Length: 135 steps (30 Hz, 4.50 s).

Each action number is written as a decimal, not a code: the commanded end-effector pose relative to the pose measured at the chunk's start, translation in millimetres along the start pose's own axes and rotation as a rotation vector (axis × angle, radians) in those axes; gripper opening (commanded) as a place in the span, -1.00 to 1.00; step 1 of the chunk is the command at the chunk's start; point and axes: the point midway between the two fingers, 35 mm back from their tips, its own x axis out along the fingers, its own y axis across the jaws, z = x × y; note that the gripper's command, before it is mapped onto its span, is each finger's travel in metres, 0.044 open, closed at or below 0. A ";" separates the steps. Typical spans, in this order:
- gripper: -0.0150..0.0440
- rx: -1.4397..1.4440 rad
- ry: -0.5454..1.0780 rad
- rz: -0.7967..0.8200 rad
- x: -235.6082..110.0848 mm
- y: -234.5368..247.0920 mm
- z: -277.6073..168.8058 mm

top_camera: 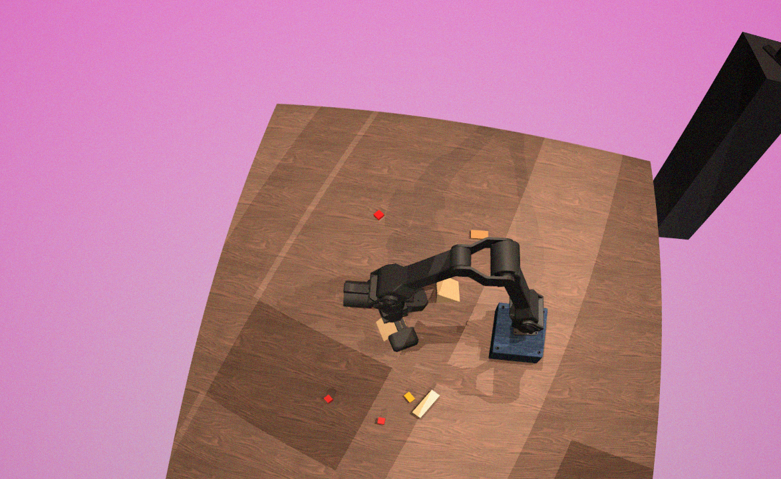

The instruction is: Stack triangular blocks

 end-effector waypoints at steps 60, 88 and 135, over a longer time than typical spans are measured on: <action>-0.49 -0.376 -0.011 -0.005 -8.6 -3.4 4.8; -0.49 -1.114 -0.012 -0.008 -8.7 -4.2 5.5; 1.00 -1.091 -0.009 -0.010 16.3 -4.3 5.0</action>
